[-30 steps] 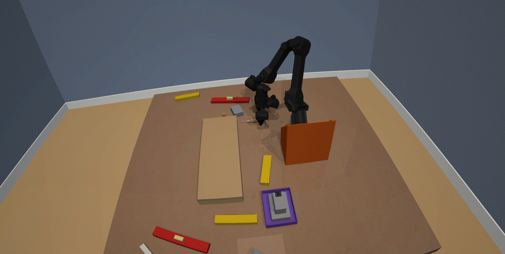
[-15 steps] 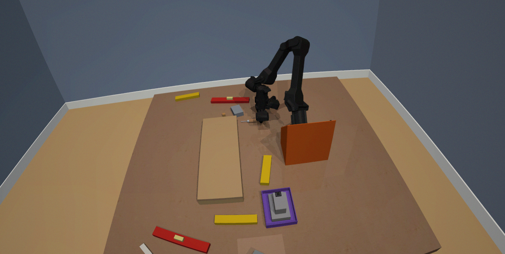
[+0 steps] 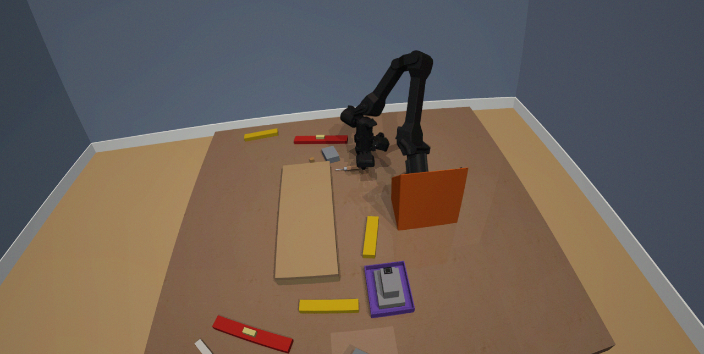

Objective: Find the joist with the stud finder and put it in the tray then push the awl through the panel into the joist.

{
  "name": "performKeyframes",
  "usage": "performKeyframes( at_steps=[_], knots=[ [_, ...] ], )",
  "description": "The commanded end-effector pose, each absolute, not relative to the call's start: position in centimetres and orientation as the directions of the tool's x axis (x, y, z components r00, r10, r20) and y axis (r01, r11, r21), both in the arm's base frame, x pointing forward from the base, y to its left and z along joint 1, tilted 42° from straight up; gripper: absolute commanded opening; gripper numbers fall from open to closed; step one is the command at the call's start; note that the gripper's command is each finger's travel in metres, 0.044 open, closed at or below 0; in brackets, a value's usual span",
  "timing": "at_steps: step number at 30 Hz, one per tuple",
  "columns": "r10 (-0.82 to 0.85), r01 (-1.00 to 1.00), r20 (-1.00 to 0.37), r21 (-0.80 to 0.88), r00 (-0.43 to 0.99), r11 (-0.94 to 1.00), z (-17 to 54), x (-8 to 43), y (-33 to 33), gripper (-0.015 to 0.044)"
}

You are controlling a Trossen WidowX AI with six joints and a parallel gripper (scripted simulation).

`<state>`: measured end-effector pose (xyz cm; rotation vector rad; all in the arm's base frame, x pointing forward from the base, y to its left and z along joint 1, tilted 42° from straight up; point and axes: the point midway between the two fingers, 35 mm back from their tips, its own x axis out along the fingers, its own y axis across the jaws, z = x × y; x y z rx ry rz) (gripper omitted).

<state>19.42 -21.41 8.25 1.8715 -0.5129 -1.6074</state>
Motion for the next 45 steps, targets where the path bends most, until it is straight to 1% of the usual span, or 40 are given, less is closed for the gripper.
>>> performKeyframes(
  at_steps=[1,9,17,22,33,45],
  knots=[
    [-0.649,0.087,-0.735,0.673,0.196,-0.735,9.6,19.8,-20.6,0.0],
    [-0.645,0.086,-0.739,0.668,0.194,-0.739,13.0,19.6,-17.5,0.0],
    [-0.65,0.087,-0.734,0.673,0.197,-0.734,16.4,18.3,-14.5,0.0],
    [-0.648,0.101,-0.734,0.674,0.204,-0.732,17.0,17.9,-14.0,0.0],
    [-0.573,0.355,-0.752,0.659,0.327,-0.663,16.4,19.4,-13.3,0.0],
    [-0.482,0.596,-0.731,0.677,0.483,-0.431,16.4,21.3,-12.6,0.0]
  ],
)
